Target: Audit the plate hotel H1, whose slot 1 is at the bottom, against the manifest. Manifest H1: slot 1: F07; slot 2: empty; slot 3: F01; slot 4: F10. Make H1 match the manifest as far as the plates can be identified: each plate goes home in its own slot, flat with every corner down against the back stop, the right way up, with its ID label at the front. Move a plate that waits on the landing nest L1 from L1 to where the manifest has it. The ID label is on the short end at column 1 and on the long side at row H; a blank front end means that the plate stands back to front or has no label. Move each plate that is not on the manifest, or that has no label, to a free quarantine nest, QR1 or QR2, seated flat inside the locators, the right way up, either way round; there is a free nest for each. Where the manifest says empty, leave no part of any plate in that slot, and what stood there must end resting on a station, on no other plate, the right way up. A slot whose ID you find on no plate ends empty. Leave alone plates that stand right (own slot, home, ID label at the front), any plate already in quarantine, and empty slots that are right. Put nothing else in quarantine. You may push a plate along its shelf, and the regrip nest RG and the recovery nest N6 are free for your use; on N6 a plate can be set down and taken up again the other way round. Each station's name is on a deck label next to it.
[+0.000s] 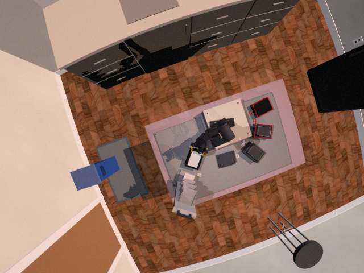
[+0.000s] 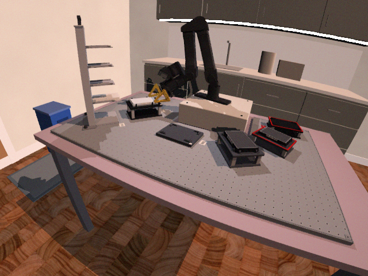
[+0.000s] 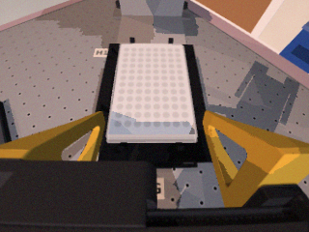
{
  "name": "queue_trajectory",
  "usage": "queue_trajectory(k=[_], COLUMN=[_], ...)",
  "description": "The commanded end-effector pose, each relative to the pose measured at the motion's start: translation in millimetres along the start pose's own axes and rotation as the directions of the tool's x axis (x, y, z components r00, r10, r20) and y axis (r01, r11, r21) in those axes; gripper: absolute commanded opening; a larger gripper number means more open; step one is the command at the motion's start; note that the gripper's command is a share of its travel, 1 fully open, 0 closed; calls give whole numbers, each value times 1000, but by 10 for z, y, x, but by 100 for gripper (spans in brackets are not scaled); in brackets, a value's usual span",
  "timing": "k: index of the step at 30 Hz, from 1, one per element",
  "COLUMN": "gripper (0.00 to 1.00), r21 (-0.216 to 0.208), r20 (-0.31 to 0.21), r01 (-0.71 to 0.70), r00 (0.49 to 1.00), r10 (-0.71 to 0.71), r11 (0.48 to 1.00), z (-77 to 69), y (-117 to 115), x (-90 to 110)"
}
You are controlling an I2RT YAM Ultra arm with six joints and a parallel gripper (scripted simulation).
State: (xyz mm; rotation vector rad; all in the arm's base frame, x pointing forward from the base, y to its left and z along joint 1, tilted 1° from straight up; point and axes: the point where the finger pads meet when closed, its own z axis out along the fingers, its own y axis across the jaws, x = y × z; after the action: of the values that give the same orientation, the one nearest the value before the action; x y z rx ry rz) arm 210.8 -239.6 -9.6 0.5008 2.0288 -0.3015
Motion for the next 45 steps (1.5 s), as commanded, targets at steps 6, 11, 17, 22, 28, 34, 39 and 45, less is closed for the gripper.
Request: queue_trajectory(k=[6,11,17,22,28,34,39,45], gripper=[100,100,100,100,100,100,100,100], r21=[-7,-7,-7,-7,-7,-7,-7,-7], r20=[-15,-14,-14,-14,-14,-14,-14,-14], r01=[-10,-10,-10,-10,-10,-9,-9,-9], r00=[1000,1000,1000,1000,1000,1000,1000,1000], r10=[10,10,10,10,9,9,9,9], r11=[1000,1000,1000,1000,1000,1000,1000,1000], z=[-66,-113,-150,-197,-253,-290,-338,-394], y=[13,11,10,8,6,4,3,1], x=[-62,-132,-188,-258,-342,-398,-468,-552])
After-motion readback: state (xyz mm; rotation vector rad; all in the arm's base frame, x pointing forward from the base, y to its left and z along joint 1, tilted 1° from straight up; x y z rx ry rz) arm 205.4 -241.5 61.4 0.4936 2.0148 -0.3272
